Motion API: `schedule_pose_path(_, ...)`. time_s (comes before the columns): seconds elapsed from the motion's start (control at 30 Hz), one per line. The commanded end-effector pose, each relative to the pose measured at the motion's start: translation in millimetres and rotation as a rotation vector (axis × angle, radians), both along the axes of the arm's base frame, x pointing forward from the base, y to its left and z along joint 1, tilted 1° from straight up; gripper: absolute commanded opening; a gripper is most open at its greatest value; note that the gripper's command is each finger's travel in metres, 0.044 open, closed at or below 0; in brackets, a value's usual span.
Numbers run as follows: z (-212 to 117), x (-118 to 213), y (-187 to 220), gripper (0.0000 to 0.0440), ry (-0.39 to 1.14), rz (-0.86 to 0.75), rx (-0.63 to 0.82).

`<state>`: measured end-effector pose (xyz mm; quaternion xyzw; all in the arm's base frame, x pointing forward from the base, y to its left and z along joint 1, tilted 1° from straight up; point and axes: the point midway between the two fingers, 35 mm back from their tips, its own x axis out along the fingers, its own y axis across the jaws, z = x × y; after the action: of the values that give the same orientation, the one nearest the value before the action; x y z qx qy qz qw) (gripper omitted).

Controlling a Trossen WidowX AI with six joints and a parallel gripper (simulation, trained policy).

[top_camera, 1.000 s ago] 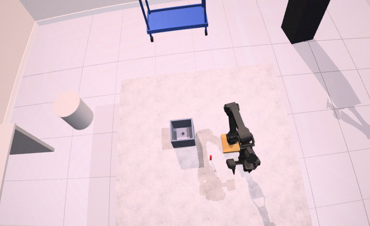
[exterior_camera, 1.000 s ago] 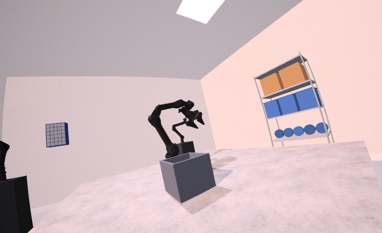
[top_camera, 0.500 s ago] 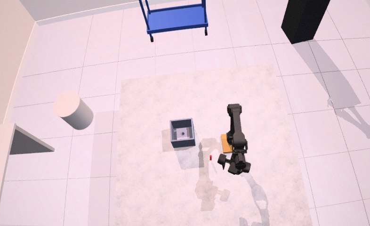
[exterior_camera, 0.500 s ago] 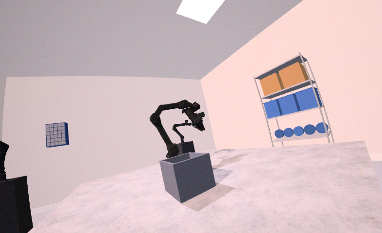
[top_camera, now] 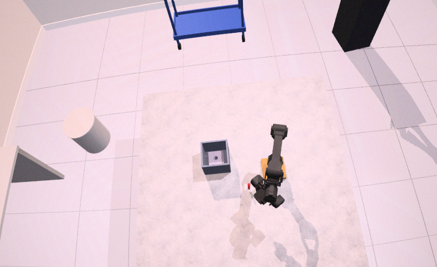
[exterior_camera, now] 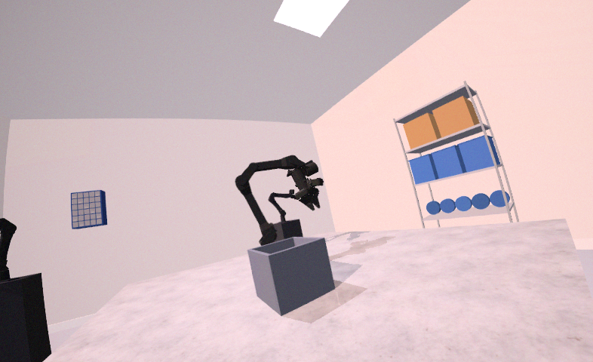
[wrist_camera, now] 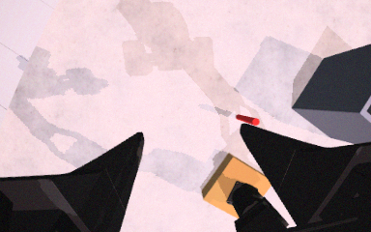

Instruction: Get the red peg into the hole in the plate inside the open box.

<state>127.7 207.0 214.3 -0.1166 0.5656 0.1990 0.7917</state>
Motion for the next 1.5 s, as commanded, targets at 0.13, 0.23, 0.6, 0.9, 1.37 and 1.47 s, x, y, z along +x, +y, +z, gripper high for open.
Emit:
schedule_pose_path(0.13, -11.9, 13.7, -19.3, 0.044, 0.081, -0.26, -0.009)
schedule_pose_path(0.23, -16.1, 18.5, -26.9, 0.044, 0.11, -0.362, -0.009)
schedule_pose_path(0.6, -31.7, 32.1, -54.7, 0.044, 0.208, -0.735, -0.005)
schedule_pose_path(0.9, -46.8, 38.6, -77.2, 0.044, 0.289, -1.04, 0.001)
schedule_pose_path(1.37, -82.2, 42.7, -102.6, 0.044, 0.414, -1.427, 0.026)
schedule_pose_path(1.47, -93.7, 43.4, -105.5, 0.044, 0.435, -1.478, 0.033)
